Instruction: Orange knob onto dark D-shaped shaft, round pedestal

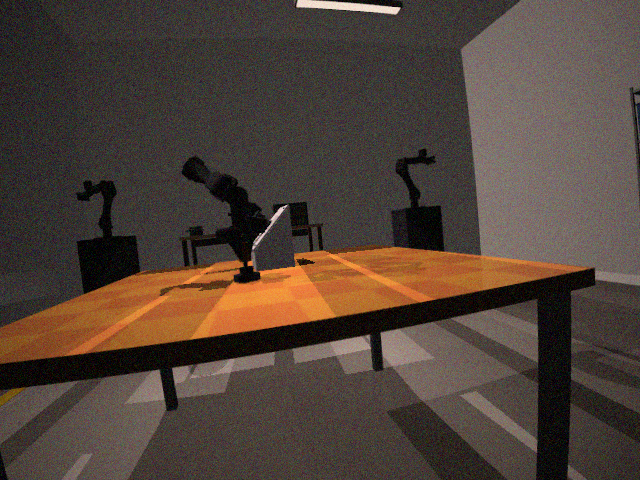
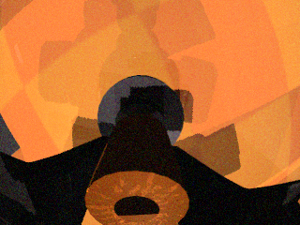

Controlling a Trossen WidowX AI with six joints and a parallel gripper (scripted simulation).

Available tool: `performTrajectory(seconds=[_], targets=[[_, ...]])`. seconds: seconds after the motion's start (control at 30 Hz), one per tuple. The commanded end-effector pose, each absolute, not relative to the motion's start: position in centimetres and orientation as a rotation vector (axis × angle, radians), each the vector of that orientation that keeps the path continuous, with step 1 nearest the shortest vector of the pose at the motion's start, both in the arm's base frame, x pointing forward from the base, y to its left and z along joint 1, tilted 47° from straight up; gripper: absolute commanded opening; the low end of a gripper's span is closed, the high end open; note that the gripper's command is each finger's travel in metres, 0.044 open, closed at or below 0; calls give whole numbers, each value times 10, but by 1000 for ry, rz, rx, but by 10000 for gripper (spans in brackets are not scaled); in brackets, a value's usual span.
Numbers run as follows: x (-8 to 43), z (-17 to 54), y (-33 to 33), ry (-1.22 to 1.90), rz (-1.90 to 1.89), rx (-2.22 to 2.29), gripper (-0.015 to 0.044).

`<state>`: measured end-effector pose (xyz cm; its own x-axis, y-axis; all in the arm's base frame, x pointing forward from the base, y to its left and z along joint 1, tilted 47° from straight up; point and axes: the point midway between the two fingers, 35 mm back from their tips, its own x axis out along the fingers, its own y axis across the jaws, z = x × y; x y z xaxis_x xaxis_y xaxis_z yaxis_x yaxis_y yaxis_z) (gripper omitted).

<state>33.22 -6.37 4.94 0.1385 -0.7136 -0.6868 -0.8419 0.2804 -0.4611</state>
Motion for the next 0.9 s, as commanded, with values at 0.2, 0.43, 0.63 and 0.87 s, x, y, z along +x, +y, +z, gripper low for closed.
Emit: performTrajectory(seconds=[0.2, 0.43, 0.63, 0.87], targets=[[332, 53, -62, 1618, 273, -1559, 0], [332, 52, -63, 1625, 347, -1625, 0], [333, 50, -65, 1625, 347, -1625, 0], [332, 48, -64, 1625, 347, -1625, 0]])
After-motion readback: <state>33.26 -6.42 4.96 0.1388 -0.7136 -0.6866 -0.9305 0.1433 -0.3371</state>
